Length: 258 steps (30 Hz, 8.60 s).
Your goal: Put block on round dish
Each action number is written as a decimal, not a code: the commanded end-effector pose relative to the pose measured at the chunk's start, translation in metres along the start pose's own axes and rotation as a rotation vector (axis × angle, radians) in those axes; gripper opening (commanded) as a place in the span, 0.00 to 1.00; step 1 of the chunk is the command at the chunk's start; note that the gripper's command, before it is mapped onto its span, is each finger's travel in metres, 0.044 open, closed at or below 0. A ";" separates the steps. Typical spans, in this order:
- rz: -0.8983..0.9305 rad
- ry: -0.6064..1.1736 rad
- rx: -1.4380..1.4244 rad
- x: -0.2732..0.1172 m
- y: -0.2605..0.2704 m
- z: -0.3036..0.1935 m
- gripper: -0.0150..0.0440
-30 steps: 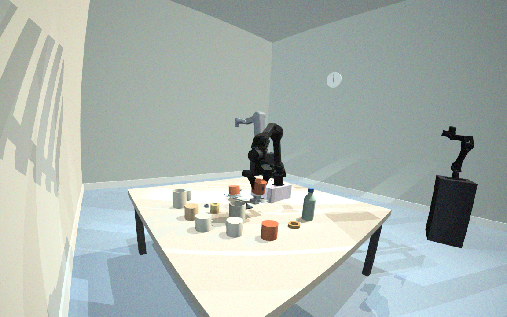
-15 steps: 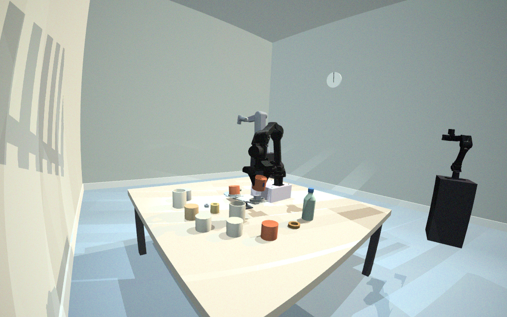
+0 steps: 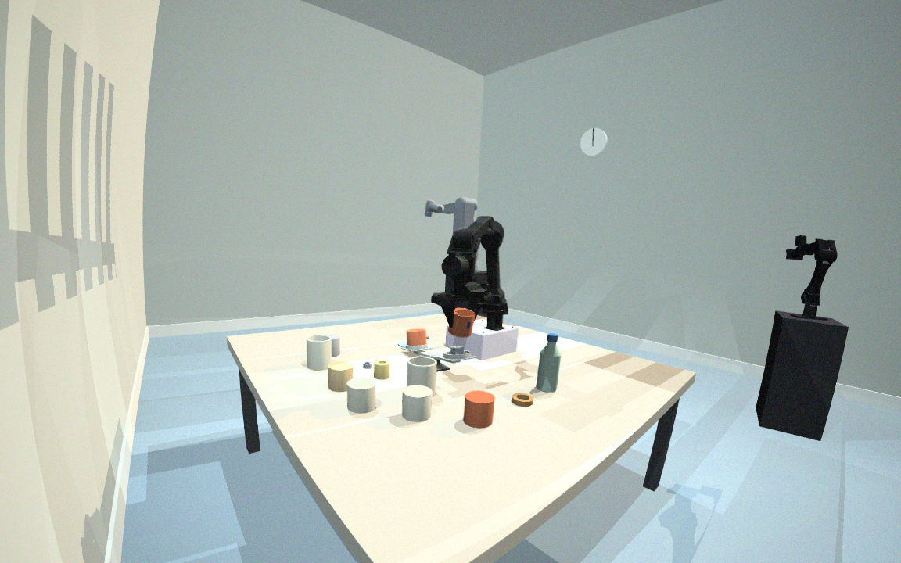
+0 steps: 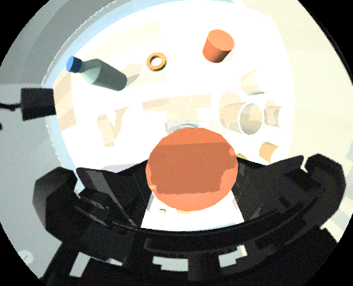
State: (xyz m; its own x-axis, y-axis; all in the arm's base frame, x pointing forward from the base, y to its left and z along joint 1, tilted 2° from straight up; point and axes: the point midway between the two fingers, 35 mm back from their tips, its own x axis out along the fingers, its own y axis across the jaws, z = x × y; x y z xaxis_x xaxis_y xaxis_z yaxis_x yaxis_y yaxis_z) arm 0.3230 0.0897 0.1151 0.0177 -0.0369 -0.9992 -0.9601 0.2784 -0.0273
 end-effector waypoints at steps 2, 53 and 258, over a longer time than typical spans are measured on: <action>0.000 0.000 0.000 0.000 0.000 0.000 0.25; -0.001 -0.007 0.003 0.036 0.030 0.044 0.25; -0.038 0.038 0.198 0.079 -0.001 -0.344 0.25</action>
State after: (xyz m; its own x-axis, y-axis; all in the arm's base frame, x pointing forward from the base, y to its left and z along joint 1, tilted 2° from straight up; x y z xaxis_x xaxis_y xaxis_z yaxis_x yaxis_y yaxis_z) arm 0.2495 -0.2296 0.0557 0.0589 -0.0907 -0.9941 -0.8735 0.4774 -0.0953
